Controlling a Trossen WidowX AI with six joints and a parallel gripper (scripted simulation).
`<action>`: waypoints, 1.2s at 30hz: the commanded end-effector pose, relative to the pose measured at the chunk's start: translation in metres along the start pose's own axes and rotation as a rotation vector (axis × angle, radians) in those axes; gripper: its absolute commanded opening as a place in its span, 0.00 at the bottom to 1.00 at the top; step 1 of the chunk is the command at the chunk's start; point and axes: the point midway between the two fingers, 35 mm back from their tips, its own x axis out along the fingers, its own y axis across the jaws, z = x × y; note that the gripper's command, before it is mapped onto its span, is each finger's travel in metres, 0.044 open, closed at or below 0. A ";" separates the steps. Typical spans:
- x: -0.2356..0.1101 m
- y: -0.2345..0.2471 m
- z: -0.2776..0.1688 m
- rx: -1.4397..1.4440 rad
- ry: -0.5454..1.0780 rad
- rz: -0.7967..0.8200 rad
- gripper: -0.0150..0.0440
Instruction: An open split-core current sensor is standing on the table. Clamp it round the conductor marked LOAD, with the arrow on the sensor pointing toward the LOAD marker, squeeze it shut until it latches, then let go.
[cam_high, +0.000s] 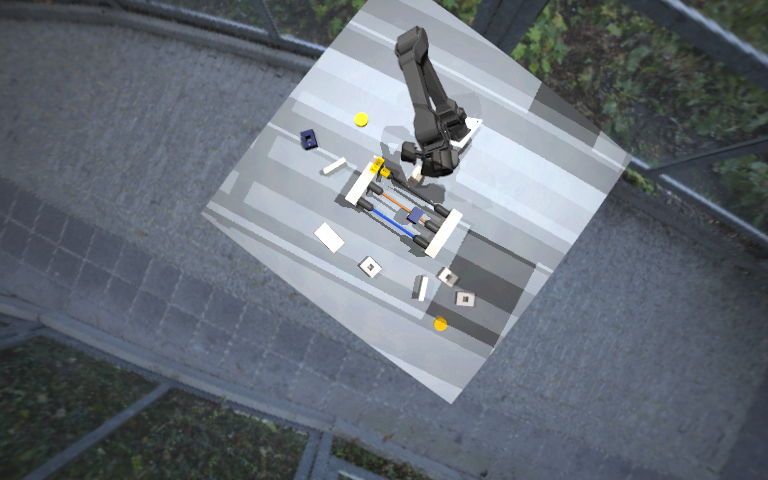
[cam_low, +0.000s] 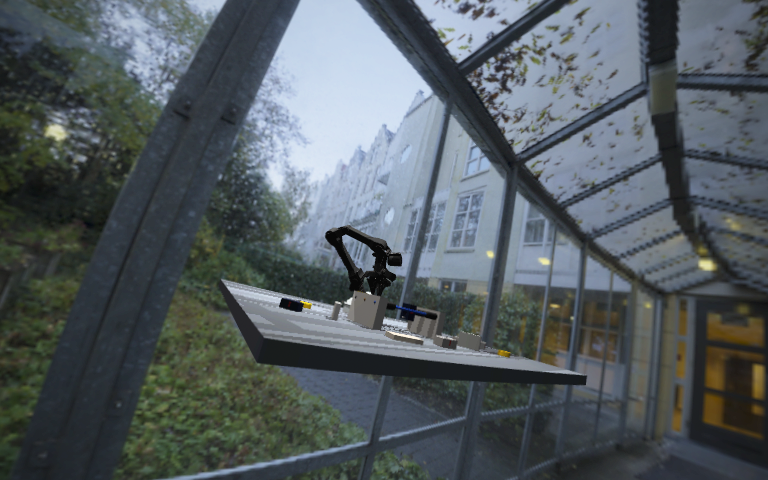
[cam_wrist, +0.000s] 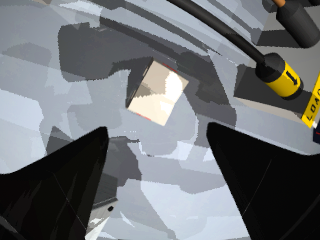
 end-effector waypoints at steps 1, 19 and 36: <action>-0.001 -0.006 0.011 -0.486 0.060 0.058 0.80; 0.007 -0.012 0.023 -1.080 0.091 0.168 0.80; 0.035 -0.009 0.020 -1.080 0.089 0.168 0.80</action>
